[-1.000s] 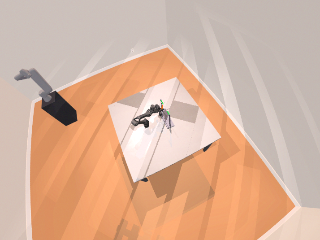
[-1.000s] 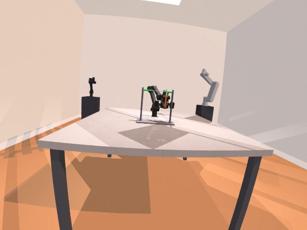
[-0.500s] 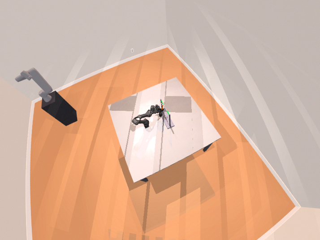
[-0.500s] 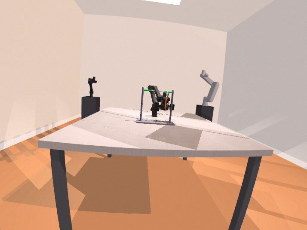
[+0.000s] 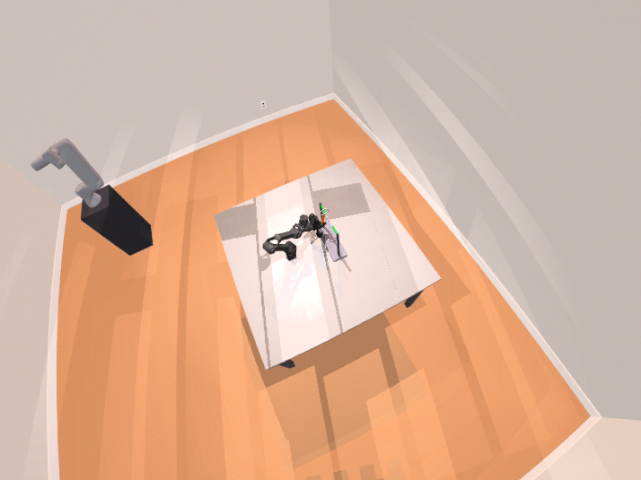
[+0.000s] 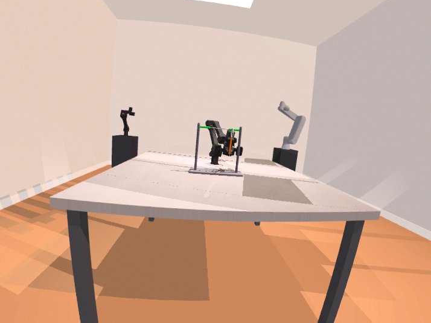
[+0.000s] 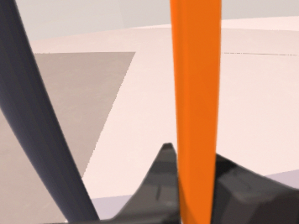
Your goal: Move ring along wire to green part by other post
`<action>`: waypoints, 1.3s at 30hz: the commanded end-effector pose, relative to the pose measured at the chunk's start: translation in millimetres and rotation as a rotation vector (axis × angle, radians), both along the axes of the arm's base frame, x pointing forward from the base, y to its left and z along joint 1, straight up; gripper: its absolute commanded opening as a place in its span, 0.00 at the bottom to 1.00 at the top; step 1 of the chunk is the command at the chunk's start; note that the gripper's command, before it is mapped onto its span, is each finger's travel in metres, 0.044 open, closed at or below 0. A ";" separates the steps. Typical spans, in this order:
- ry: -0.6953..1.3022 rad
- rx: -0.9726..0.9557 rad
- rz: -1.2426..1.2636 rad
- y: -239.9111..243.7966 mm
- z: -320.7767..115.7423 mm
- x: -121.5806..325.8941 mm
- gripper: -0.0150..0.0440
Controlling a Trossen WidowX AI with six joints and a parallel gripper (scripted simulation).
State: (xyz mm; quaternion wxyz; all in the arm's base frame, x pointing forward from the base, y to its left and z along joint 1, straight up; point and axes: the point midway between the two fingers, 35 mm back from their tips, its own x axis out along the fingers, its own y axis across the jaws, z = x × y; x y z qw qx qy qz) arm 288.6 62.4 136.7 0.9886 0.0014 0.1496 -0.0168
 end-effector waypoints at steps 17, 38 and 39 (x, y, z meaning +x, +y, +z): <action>0.001 0.001 -0.001 1.2 2.7 -6.4 0.53; 0.003 0.006 -0.005 1.5 14.4 -47.0 0.53; 0.003 0.006 -0.006 1.3 14.6 -47.9 0.53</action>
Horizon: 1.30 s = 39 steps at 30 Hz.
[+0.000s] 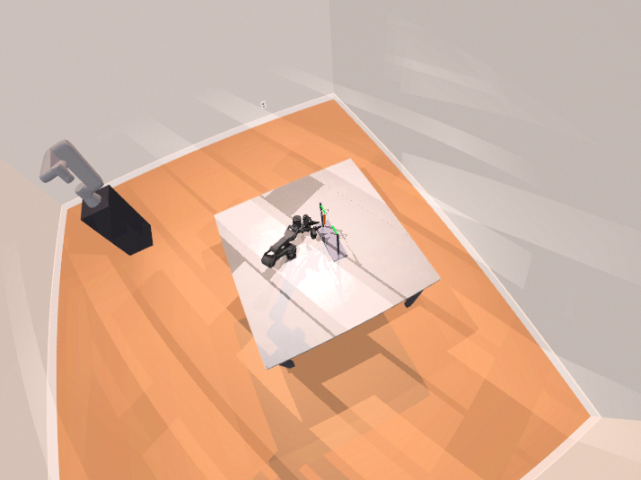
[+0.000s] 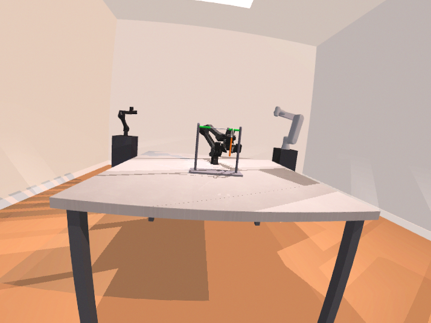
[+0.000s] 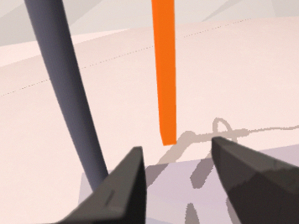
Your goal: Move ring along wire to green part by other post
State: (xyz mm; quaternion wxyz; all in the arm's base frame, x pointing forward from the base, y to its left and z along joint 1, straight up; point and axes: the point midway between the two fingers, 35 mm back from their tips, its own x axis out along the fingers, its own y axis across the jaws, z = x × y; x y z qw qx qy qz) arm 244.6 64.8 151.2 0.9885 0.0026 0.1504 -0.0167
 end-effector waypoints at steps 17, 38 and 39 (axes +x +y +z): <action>0.001 0.003 -0.005 -1.2 0.1 -4.2 0.53; -0.007 -0.002 0.003 -3.0 14.7 -47.9 1.00; -0.007 -0.002 0.003 -3.0 14.7 -47.9 1.00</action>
